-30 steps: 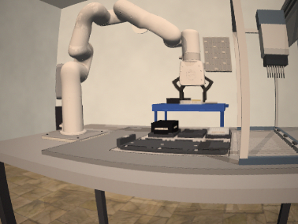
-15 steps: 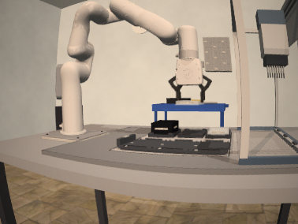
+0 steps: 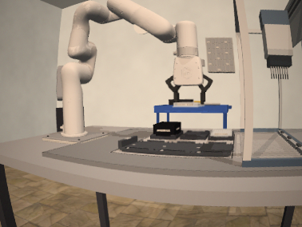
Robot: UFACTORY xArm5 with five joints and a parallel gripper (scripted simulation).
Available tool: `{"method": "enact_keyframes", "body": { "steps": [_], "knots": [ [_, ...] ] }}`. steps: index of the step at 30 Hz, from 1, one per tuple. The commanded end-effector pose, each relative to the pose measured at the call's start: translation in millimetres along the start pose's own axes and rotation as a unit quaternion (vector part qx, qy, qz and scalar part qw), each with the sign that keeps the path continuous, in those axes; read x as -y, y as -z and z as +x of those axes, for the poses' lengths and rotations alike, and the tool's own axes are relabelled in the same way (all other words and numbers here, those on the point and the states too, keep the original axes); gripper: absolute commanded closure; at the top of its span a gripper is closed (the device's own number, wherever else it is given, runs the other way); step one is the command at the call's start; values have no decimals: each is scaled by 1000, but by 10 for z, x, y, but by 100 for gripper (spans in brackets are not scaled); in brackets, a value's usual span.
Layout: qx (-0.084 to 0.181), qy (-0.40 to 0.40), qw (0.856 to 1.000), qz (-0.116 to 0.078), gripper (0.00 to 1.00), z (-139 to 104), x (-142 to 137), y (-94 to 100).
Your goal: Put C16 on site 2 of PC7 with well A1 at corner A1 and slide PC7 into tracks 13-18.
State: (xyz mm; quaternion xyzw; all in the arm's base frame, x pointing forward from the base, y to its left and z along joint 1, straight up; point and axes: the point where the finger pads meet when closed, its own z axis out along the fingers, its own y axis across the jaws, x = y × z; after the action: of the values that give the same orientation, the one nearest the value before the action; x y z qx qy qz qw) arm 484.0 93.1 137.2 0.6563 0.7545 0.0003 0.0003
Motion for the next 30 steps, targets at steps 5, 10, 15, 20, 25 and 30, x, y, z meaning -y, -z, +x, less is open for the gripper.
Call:
{"method": "enact_keyframes", "body": {
  "steps": [5,10,15,20,25,30],
  "knots": [
    [0,0,1000,-3,100,-461,-33,20],
    [0,0,1000,-3,100,-661,-41,21],
    [0,0,1000,-3,100,-862,-49,22],
    [1,0,1000,-3,100,-1112,-58,23],
    [1,0,1000,-3,100,-1360,-68,24],
    [1,0,1000,-3,100,-1360,-68,24]
  ]
}}
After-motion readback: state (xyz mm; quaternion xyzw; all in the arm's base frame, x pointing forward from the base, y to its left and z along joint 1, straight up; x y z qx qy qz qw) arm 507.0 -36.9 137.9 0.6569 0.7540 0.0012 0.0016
